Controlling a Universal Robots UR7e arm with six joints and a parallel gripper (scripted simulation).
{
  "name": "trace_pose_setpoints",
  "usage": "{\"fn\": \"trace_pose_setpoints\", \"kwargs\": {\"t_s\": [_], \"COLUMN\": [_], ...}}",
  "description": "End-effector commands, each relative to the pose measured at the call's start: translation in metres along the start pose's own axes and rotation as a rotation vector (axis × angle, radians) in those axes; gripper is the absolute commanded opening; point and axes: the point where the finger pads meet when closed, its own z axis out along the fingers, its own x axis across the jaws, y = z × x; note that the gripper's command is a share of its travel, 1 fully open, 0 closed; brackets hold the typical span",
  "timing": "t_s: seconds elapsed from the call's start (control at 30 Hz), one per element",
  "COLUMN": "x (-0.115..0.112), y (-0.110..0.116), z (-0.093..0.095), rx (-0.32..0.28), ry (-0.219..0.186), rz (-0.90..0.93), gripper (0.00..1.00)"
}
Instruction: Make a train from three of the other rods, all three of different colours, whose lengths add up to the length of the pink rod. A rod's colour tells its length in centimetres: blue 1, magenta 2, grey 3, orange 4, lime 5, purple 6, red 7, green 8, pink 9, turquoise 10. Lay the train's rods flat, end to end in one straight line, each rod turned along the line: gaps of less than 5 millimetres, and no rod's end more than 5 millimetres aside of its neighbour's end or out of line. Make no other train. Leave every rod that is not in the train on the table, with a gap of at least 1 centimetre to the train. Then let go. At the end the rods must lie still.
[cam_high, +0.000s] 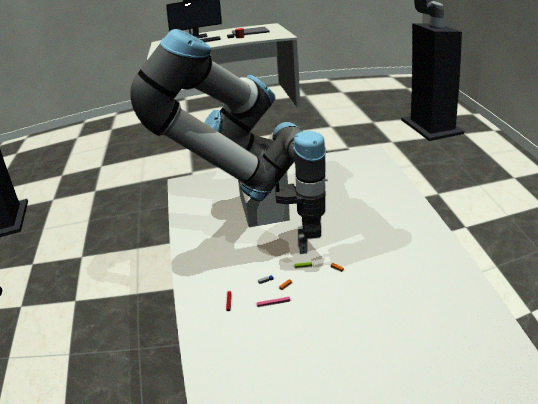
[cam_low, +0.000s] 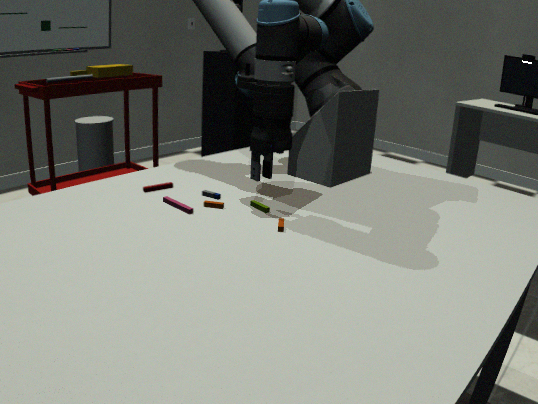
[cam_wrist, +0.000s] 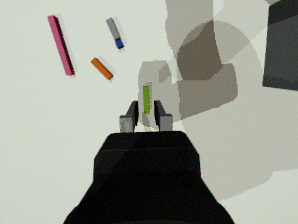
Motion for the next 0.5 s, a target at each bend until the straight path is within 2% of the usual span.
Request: {"fn": "trace_pose_setpoints", "kwargs": {"t_s": [0.0, 0.47], "x": [0.000, 0.000], "y": [0.000, 0.000], "z": [0.004, 0.022], "rx": [0.000, 0.000], "ry": [-0.001, -0.001], "rz": [0.000, 0.000], "gripper": [0.54, 0.54]}}
